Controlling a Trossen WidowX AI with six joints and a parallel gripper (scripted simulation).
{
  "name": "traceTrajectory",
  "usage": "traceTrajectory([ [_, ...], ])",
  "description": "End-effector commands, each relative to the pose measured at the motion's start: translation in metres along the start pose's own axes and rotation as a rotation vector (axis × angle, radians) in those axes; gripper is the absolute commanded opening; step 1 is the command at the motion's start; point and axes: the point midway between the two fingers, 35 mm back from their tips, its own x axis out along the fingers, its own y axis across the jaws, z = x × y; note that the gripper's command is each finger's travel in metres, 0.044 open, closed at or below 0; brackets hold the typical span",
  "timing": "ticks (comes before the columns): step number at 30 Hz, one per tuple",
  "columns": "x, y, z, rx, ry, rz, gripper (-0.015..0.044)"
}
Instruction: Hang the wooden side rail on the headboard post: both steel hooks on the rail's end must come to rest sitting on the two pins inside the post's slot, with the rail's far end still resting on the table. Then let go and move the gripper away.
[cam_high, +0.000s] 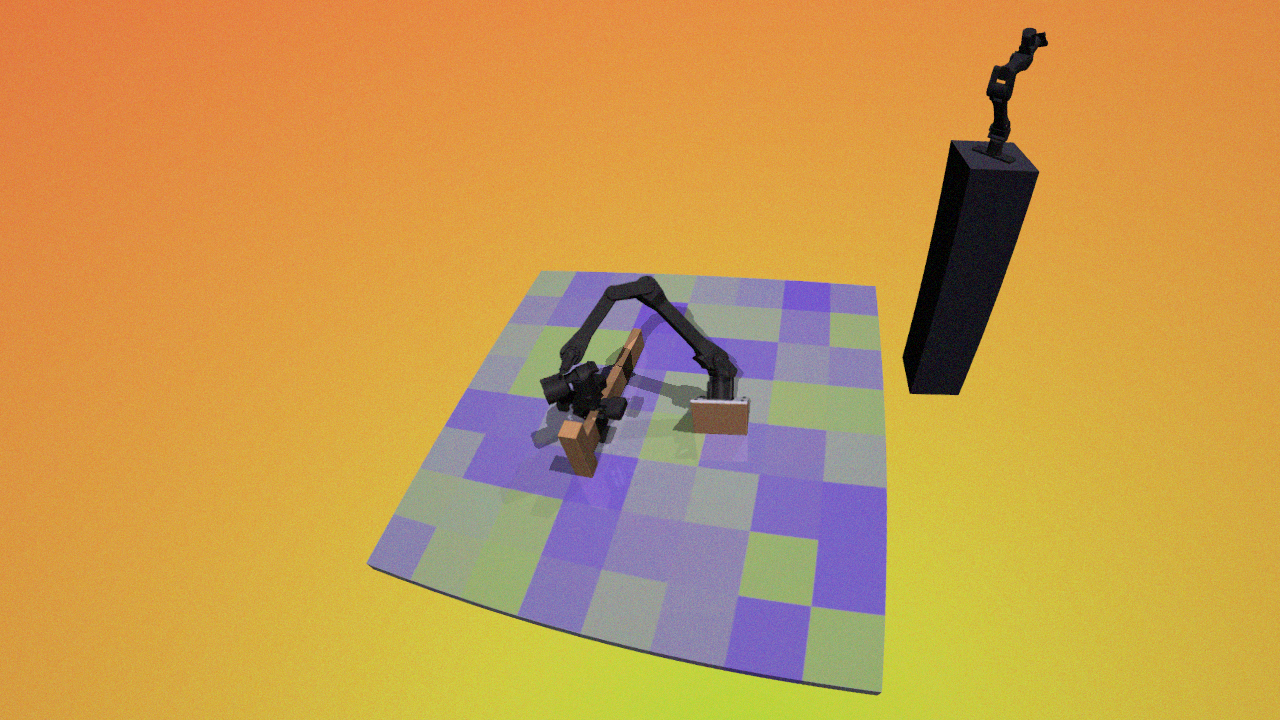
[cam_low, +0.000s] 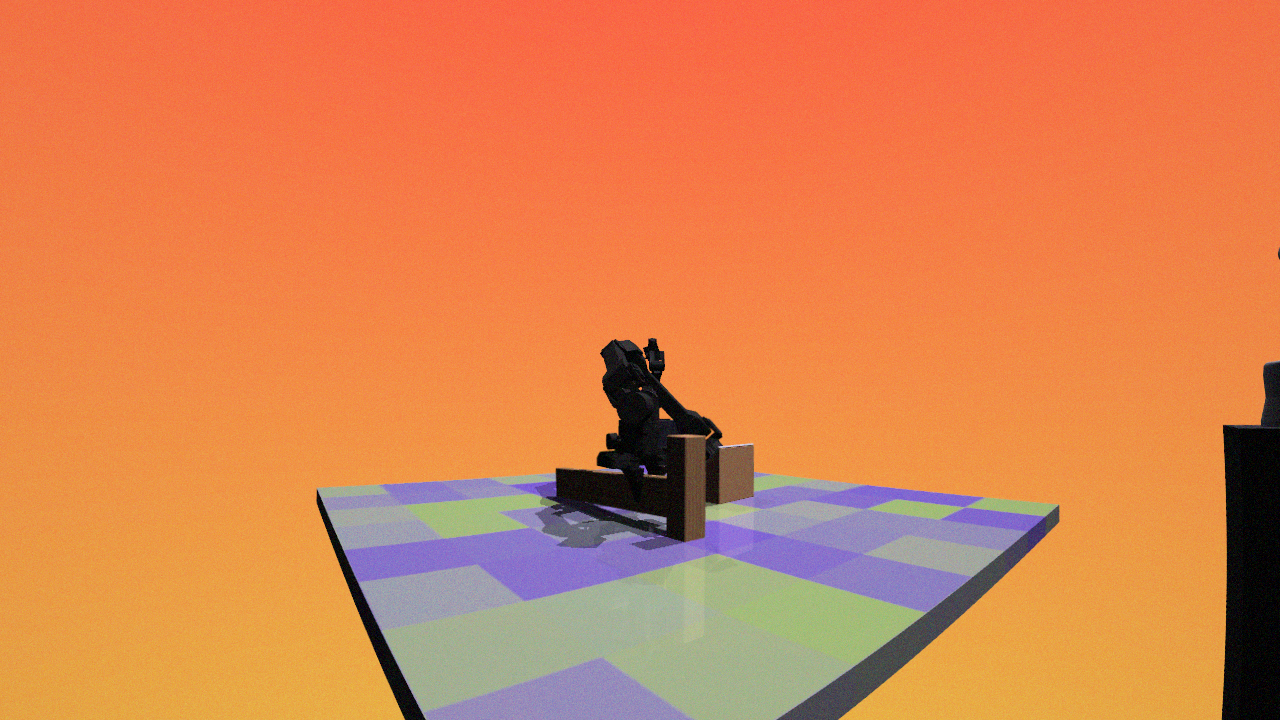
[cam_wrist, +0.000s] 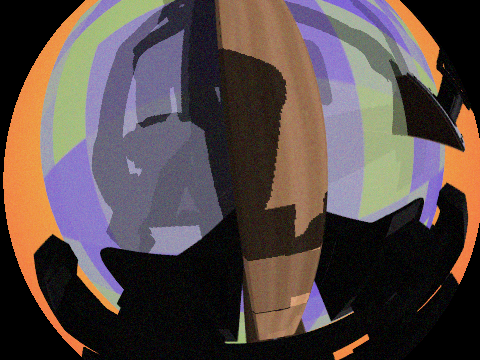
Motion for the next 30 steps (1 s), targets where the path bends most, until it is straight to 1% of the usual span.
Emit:
traceTrajectory([
  [1, -0.0031, -0.0007, -0.0039, -0.001, 0.006, 0.008, 0.0],
  [30, -0.0032, -0.0008, -0.0067, -0.001, 0.006, 0.008, 0.0],
])
